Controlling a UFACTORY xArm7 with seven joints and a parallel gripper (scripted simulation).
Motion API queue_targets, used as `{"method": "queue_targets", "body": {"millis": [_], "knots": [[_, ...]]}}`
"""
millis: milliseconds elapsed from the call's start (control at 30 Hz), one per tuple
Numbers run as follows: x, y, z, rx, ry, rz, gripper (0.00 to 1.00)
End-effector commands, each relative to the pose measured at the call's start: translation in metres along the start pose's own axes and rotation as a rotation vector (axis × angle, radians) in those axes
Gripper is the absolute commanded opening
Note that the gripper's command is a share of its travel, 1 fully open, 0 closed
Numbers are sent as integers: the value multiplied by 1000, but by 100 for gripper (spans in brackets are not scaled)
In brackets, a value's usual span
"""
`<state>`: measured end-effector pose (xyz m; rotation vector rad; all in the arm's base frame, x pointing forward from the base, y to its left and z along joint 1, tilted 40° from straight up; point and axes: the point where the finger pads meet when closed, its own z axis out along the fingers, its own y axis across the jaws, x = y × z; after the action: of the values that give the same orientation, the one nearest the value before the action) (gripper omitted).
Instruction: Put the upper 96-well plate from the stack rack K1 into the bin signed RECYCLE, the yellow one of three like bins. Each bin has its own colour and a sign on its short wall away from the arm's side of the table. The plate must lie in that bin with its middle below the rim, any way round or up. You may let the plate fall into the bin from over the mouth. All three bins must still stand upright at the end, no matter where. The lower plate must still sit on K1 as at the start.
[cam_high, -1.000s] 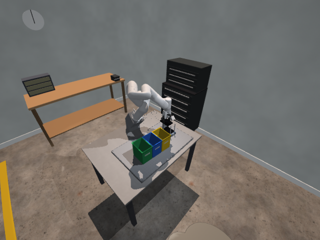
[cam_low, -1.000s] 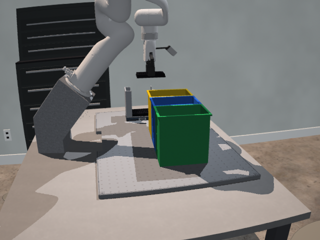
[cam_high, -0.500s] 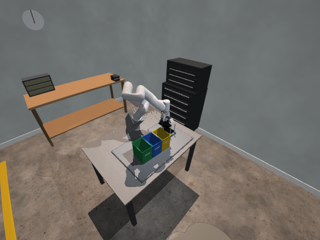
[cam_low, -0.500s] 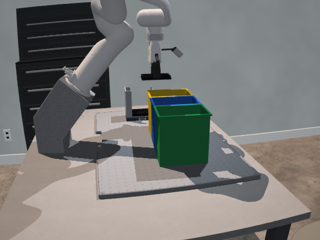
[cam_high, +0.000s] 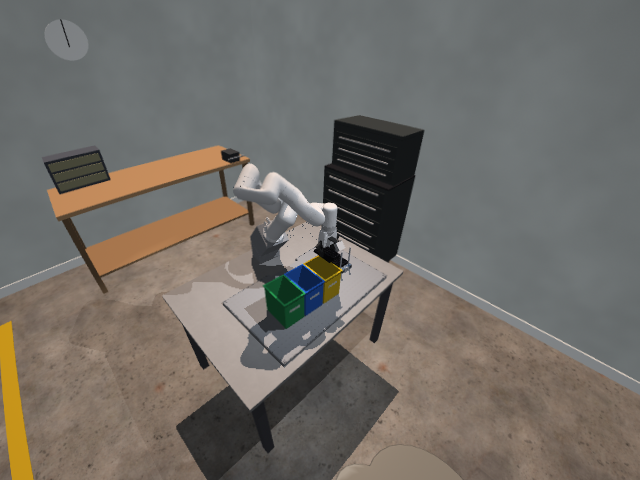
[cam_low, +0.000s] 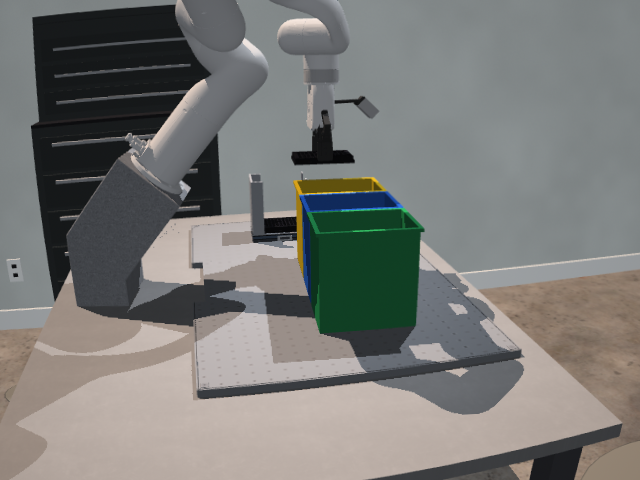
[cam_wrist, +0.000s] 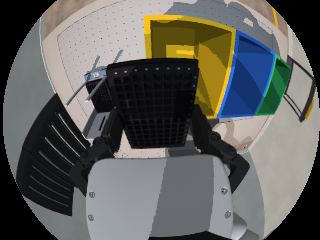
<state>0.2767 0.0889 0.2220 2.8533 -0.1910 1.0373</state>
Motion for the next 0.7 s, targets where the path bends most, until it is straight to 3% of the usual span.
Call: {"method": "queue_targets", "body": {"millis": [0, 500, 667], "knots": [[8, 13, 0, 4, 2, 0, 0], [28, 55, 3, 4, 2, 0, 0], [28, 57, 3, 4, 2, 0, 0]]}}
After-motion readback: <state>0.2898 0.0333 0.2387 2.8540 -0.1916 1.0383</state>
